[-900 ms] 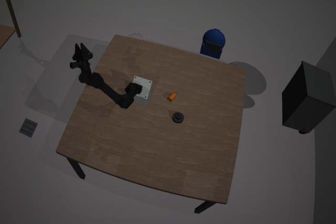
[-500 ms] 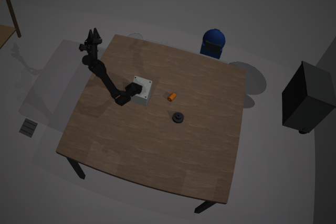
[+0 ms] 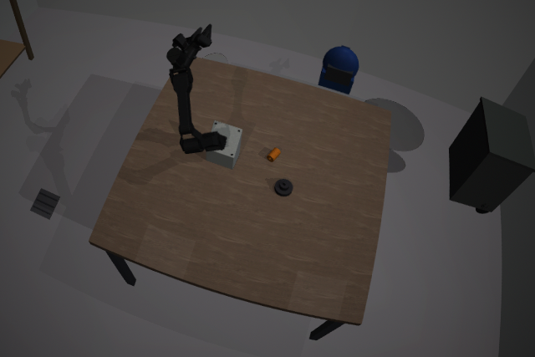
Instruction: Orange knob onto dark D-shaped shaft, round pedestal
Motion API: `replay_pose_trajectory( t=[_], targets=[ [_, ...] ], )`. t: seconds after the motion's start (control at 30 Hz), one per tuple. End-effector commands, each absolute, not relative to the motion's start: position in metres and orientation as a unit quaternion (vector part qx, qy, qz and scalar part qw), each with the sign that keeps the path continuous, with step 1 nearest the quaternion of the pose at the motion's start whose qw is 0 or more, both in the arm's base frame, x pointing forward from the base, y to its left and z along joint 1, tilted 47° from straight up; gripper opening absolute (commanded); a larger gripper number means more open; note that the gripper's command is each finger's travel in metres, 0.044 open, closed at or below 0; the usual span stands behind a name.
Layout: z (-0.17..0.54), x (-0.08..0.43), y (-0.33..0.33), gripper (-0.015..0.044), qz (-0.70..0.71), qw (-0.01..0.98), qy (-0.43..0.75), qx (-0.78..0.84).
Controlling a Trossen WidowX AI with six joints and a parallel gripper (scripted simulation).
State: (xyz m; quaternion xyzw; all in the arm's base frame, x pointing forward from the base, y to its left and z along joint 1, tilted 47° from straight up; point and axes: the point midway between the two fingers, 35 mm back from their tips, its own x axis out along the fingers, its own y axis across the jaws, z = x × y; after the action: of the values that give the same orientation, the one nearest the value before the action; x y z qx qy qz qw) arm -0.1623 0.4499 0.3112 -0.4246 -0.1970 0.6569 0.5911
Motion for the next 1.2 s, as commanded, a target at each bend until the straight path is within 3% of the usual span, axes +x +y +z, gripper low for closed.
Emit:
replay_pose_trajectory(
  t=[0.0, 0.27, 0.57, 0.9, 1.17],
  targets=[
    [0.259, -0.112, 0.470, 0.0440, 0.625, 0.601, -0.134, -0.480],
    [0.179, -0.011, 0.478, 0.0440, 0.551, 0.615, -0.018, -0.564],
    [0.095, 0.099, 0.445, 0.0440, 0.460, 0.625, 0.134, -0.616],
    [0.009, 0.200, 0.360, 0.0440, 0.349, 0.589, 0.309, -0.660],
    [-0.048, 0.248, 0.260, 0.0440, 0.264, 0.520, 0.453, -0.674]
  ],
)
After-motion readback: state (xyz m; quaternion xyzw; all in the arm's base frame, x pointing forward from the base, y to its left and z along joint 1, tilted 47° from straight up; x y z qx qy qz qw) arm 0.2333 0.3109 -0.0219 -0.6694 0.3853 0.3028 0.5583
